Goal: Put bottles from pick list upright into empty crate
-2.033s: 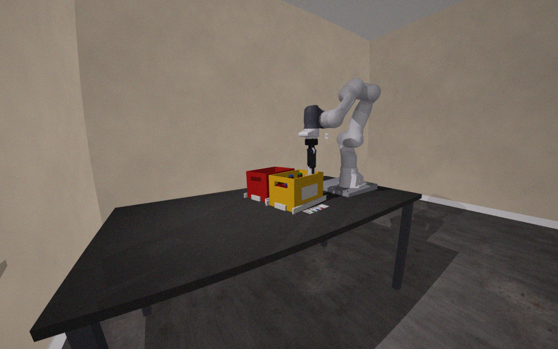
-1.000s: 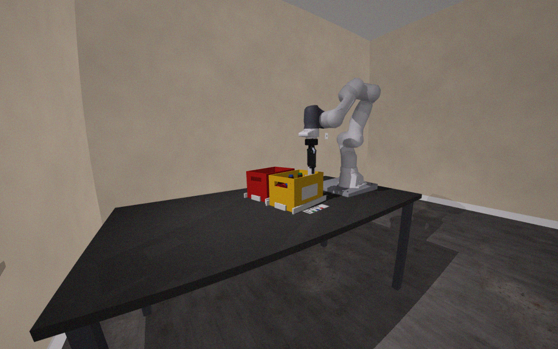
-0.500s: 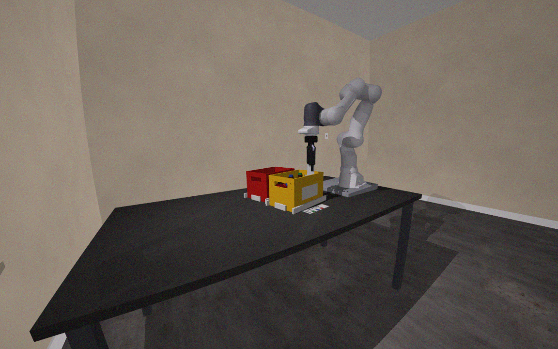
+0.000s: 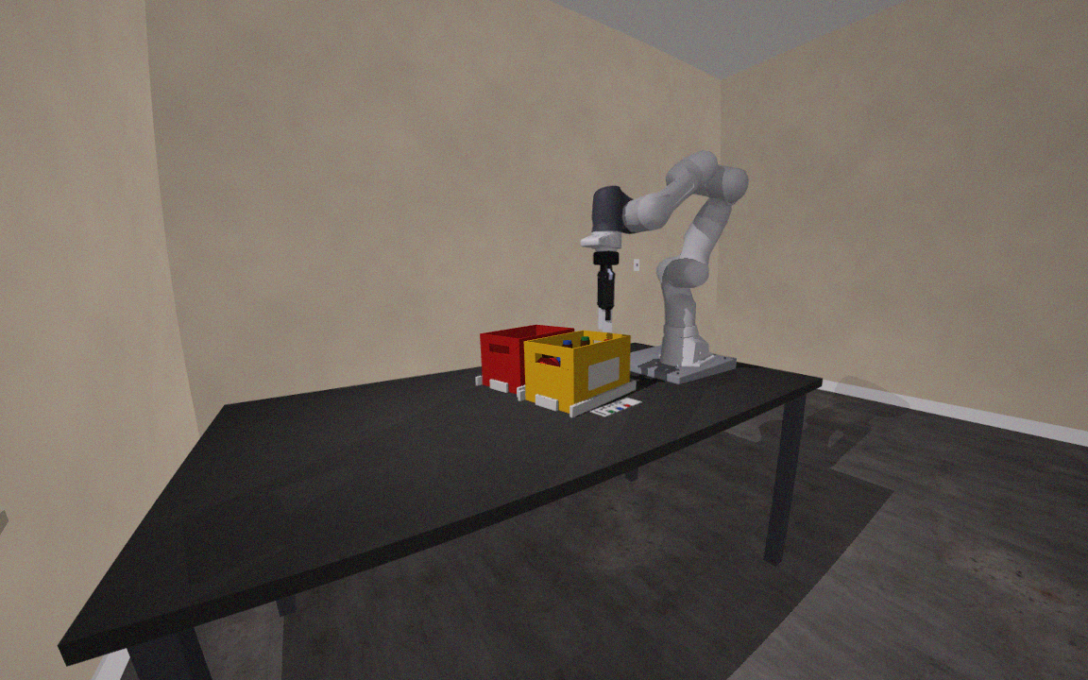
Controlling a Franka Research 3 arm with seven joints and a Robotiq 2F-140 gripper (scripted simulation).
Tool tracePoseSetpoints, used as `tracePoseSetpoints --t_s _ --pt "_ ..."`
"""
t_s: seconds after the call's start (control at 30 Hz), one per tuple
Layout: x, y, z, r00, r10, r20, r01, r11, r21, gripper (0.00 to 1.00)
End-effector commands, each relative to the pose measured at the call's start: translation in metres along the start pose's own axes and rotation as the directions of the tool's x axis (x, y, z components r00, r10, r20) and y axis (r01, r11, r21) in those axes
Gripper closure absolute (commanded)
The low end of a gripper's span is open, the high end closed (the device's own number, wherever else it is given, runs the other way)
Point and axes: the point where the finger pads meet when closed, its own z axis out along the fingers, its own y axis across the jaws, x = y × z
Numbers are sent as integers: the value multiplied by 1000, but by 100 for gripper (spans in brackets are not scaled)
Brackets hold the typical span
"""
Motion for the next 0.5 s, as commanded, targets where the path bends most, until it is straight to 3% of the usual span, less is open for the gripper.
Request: tracePoseSetpoints --t_s 0.0,0.37,0.47 --pt "-7 2 -3 1000 -6 21 7 1000 -9 62" --pt "-6 2 -32 1000 -6 21 7 1000 -9 62" --pt "-6 2 -32 1000 -6 21 7 1000 -9 62"
